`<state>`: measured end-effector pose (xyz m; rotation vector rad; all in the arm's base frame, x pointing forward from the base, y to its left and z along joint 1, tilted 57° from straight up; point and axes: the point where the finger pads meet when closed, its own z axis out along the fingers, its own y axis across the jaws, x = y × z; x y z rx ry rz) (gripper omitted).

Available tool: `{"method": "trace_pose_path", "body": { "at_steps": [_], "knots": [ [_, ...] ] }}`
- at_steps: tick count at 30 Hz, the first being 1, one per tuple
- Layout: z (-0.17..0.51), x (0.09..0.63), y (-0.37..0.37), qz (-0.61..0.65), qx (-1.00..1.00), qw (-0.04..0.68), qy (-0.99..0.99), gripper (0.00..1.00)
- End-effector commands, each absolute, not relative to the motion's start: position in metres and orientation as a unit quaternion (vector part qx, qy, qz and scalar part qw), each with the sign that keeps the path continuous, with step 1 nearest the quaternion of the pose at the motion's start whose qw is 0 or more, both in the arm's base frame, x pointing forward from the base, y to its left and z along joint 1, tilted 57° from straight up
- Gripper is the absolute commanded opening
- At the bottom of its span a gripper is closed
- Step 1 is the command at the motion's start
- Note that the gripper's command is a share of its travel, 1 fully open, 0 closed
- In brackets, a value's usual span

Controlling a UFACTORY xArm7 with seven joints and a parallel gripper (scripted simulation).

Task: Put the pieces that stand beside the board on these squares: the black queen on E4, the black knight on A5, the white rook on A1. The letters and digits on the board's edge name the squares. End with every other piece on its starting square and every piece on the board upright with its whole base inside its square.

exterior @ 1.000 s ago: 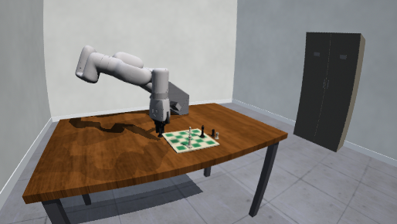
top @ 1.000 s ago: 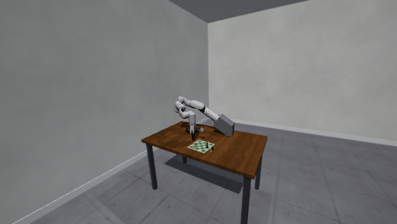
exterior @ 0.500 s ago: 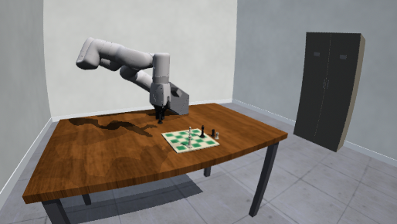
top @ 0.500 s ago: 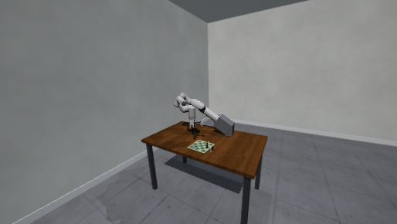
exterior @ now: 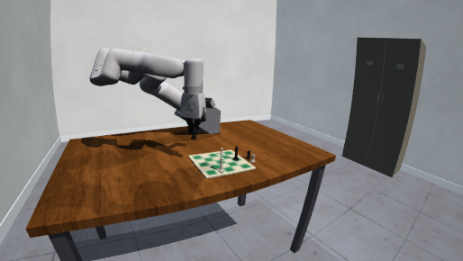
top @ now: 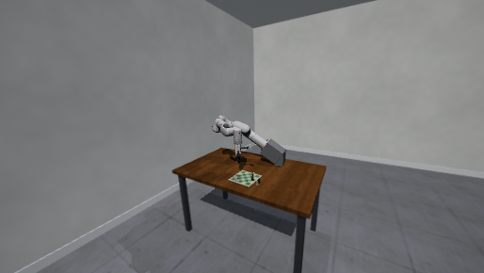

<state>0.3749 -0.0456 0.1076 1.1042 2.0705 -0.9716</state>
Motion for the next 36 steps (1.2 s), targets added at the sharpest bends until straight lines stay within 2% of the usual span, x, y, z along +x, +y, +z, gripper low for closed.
{"method": "trace_pose_path", "body": {
  "at_steps": [1, 22, 36],
  "knots": [
    [0.07, 0.366, -0.02, -0.395, 0.37, 0.274, 0.795, 0.0],
    [0.051, 0.357, -0.009, -0.402, 0.346, 0.261, 0.807, 0.0],
    [0.026, 0.364, -0.047, -0.402, 0.346, 0.261, 0.807, 0.0]
  ]
}}
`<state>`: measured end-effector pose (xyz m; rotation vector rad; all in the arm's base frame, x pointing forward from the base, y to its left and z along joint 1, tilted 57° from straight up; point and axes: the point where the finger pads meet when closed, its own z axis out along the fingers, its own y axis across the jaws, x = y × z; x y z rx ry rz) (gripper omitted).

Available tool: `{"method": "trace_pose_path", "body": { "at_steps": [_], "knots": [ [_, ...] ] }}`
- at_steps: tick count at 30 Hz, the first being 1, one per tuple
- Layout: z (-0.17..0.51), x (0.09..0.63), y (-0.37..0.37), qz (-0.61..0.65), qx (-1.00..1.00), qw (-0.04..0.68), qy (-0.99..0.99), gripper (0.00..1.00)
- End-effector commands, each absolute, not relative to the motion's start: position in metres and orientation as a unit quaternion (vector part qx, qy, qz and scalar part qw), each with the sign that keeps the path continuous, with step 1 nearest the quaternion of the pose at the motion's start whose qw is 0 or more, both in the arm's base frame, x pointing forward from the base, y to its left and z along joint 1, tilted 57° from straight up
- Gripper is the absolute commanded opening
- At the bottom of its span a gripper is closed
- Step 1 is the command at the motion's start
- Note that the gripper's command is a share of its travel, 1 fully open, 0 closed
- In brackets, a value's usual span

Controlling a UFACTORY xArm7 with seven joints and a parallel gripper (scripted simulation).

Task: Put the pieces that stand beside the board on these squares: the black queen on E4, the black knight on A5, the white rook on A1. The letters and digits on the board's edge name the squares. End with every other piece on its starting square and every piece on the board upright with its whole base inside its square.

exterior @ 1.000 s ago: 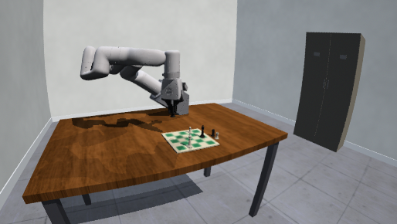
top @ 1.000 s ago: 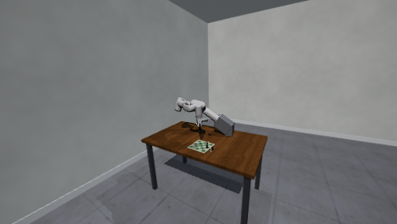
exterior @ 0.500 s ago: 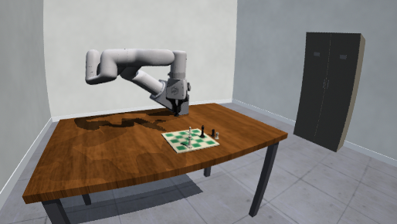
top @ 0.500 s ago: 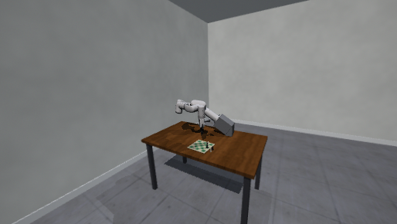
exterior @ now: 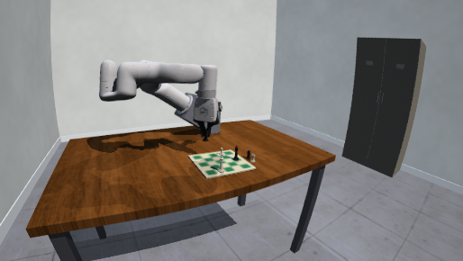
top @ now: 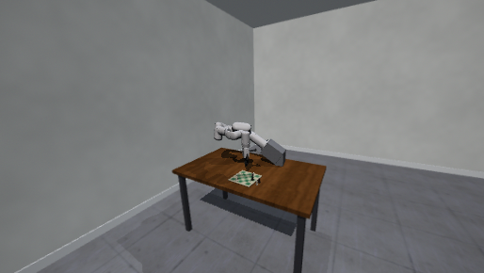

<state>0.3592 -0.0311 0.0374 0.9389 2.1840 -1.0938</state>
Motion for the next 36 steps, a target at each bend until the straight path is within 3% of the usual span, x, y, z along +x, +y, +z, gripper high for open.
{"method": "trace_pose_path", "body": {
  "at_steps": [1, 36],
  "knots": [
    [0.023, 0.364, -0.051, -0.402, 0.346, 0.261, 0.807, 0.0],
    [-0.001, 0.371, -0.087, -0.402, 0.346, 0.261, 0.807, 0.0]
  ]
}}
